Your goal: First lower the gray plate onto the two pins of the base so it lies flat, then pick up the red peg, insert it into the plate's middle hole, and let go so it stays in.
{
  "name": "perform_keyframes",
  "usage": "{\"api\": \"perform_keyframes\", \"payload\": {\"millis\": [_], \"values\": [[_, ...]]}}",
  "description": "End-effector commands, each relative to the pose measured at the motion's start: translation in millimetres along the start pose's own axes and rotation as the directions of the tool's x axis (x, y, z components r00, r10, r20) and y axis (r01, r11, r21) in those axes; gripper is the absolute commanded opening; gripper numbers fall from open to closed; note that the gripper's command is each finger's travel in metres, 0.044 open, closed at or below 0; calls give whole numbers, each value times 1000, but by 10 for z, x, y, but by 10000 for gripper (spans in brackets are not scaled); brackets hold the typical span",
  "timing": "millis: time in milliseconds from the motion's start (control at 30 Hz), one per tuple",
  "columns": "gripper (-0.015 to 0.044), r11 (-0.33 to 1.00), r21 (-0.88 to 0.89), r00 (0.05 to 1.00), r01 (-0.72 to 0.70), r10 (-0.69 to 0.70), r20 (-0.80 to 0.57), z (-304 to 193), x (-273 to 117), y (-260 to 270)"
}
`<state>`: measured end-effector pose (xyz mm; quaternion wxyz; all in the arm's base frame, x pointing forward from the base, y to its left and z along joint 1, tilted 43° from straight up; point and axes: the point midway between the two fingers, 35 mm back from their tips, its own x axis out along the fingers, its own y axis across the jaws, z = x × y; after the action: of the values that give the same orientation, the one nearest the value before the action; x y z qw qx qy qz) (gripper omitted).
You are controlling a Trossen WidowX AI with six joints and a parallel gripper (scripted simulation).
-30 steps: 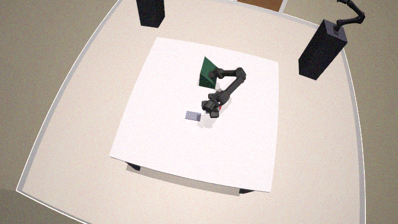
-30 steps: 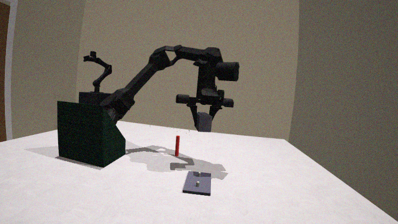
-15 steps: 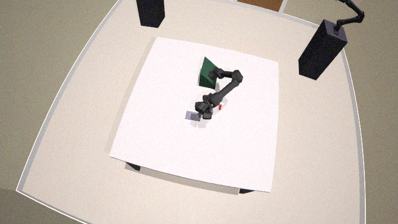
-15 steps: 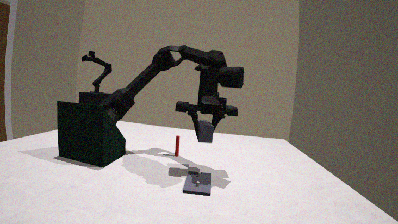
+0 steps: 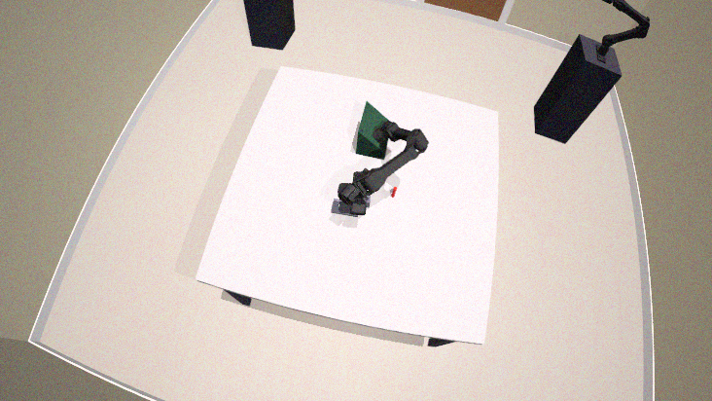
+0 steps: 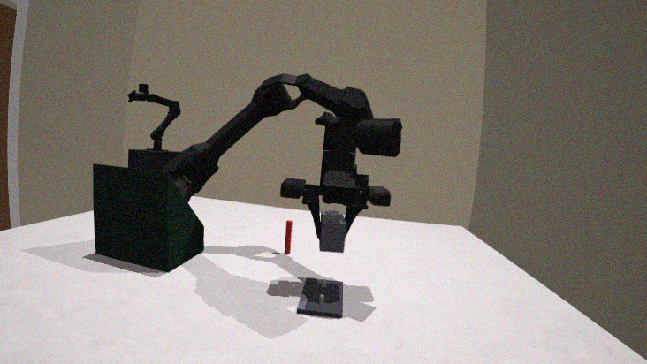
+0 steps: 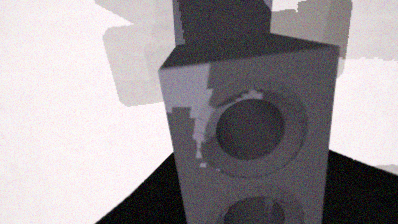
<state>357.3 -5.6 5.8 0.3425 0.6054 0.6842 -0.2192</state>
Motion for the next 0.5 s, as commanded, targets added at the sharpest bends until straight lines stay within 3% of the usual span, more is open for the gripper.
{"api": "perform_keyframes", "payload": {"millis": [0, 467], "values": [[0, 1000, 19, 1000, 0, 0, 5, 109, 53, -11], [0, 996, 85, 1000, -3, 2, 2, 482, 284, -75]]}}
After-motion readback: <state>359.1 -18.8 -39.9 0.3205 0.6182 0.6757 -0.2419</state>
